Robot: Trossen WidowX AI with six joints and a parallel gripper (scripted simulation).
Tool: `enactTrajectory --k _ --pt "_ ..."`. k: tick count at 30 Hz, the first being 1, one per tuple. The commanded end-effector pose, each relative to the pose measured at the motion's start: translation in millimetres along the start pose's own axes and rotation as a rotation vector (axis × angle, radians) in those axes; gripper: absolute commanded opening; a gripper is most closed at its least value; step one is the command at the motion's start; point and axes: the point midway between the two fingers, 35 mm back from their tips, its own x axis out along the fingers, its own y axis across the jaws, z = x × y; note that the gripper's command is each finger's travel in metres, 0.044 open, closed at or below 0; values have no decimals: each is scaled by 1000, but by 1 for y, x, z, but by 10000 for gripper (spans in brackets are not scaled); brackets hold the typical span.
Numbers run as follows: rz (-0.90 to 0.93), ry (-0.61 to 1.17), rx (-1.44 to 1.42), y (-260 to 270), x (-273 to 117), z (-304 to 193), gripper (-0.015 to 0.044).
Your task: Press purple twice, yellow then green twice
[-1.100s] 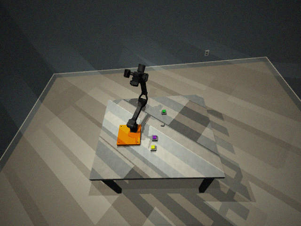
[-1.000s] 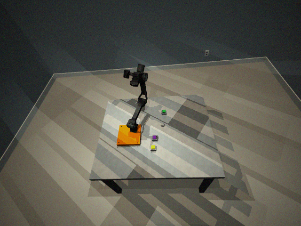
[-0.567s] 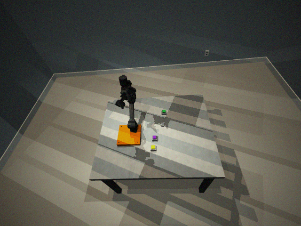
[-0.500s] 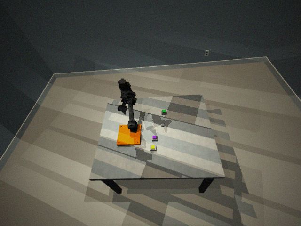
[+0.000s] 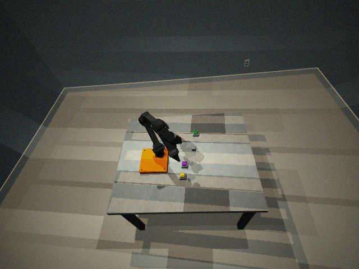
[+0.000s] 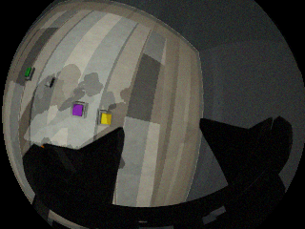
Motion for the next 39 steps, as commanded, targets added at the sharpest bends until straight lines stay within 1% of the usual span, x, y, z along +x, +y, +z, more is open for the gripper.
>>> enactTrajectory --k 1,5,8,14,16,19,21,28,29,39 --pt "280 66 163 56 48 17 400" --pt "493 214 280 114 74 27 400" --pt "594 348 334 152 83 29 400" --pt "599 358 337 154 84 29 400" --pt "599 358 337 159 90 27 348" --pt "599 358 337 180 118 20 269" --pt "600 358 337 190 130 15 216" --pt "600 358 337 191 131 15 32" --pt "600 358 337 191 131 15 20" --pt "600 358 337 193 133 14 20"
